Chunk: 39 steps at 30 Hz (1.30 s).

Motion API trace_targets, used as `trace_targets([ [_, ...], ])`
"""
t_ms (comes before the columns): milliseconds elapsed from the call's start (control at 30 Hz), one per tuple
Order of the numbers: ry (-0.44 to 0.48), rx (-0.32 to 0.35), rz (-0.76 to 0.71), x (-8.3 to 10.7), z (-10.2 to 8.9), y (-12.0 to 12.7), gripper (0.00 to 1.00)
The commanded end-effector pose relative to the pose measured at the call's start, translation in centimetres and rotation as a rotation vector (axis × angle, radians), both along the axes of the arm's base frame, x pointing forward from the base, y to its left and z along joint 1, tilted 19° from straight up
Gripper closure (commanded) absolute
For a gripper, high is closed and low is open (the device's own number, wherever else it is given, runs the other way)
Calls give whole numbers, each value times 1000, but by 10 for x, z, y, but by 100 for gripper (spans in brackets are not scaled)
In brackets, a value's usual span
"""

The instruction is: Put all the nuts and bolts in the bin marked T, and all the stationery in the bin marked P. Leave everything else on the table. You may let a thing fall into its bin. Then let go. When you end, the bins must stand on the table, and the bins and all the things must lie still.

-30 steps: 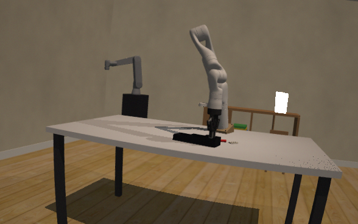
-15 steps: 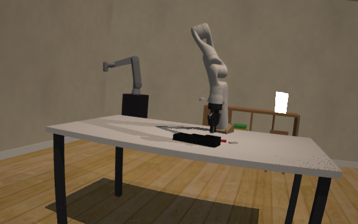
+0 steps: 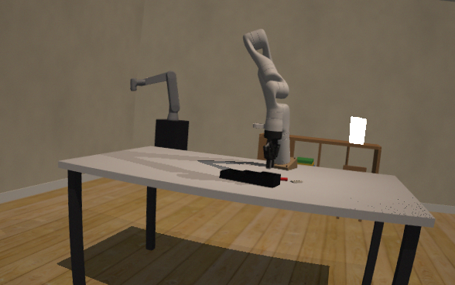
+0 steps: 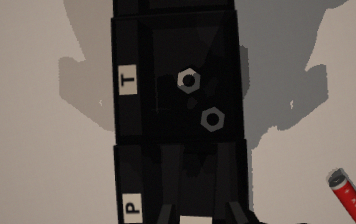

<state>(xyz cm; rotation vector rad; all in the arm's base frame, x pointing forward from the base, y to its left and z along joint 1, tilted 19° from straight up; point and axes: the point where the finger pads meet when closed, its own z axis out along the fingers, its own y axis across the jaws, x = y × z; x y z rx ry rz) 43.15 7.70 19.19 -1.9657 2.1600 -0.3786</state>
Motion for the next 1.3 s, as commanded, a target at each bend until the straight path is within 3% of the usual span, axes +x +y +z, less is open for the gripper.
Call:
trace_targets([
  [0,-4,1,1,1,2,1,70],
  [967,-4,1,1,3,3,1,70],
  [1000,-2,0,3,1,8,1,0],
  [1267,-2,0,4,-9,38,3,0],
])
